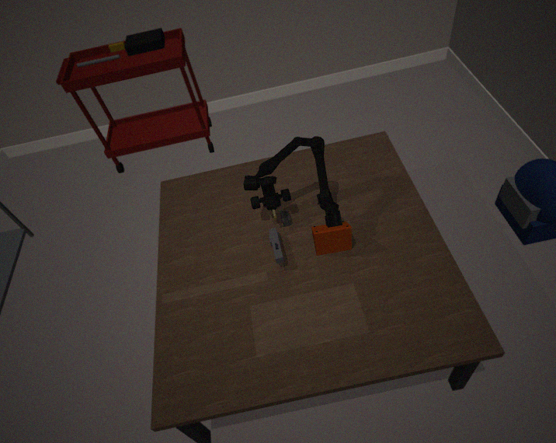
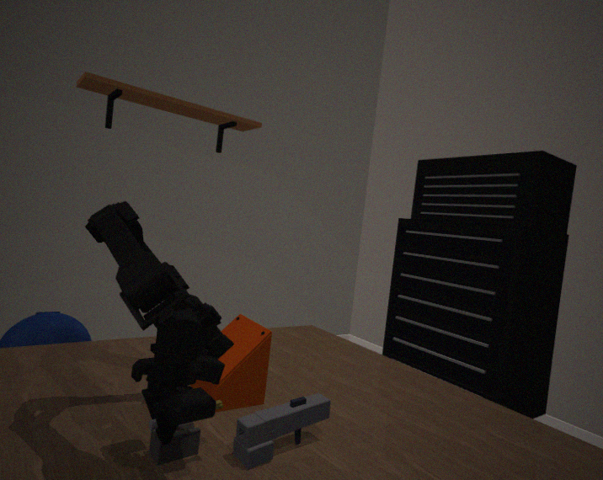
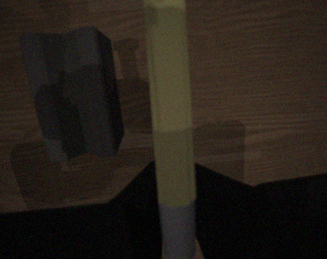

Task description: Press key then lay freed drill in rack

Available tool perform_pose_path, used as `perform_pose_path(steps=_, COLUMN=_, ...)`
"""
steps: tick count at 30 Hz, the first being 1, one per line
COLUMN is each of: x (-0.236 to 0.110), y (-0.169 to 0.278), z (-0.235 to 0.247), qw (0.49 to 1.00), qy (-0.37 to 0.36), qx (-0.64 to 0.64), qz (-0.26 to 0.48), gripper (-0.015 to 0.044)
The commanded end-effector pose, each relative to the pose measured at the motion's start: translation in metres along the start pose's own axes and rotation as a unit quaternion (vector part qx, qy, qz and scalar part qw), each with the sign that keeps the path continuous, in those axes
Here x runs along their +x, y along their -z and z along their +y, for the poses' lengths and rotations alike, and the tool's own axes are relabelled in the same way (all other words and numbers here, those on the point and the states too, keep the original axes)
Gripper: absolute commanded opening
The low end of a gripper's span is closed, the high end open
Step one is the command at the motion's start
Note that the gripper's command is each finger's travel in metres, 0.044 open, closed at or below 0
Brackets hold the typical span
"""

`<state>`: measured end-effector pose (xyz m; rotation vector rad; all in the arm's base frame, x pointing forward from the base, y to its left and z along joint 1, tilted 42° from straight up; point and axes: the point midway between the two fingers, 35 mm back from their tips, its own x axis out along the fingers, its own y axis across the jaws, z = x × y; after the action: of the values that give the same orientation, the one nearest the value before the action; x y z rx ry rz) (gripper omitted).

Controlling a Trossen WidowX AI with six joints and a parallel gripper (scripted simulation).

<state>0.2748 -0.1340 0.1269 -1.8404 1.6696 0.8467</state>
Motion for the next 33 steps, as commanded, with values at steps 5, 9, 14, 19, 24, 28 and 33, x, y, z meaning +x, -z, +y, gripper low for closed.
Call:
perform_pose_path(steps=5, x=-0.001, y=0.003, z=0.015, qw=1.000, qy=0.001, qx=-0.002, qz=0.000, gripper=0.0000)
perform_pose_path(steps=9, x=-0.002, y=0.005, z=0.022, qw=1.000, qy=0.001, qx=-0.002, qz=0.000, gripper=0.0000)
perform_pose_path(steps=14, x=-0.003, y=0.007, z=0.030, qw=1.000, qy=0.001, qx=-0.002, qz=0.000, gripper=0.0000)
perform_pose_path(steps=19, x=-0.004, y=0.009, z=0.039, qw=1.000, qy=0.000, qx=-0.002, qz=0.000, gripper=0.0000)
perform_pose_path(steps=24, x=-0.005, y=0.010, z=0.048, qw=1.000, qy=0.000, qx=-0.003, qz=0.000, gripper=0.0000)
perform_pose_path(steps=28, x=-0.001, y=0.010, z=0.048, qw=1.000, qy=0.000, qx=-0.003, qz=0.000, gripper=0.0000)
perform_pose_path(steps=33, x=0.009, y=0.010, z=0.048, qw=1.000, qy=0.000, qx=-0.003, qz=0.000, gripper=0.0000)
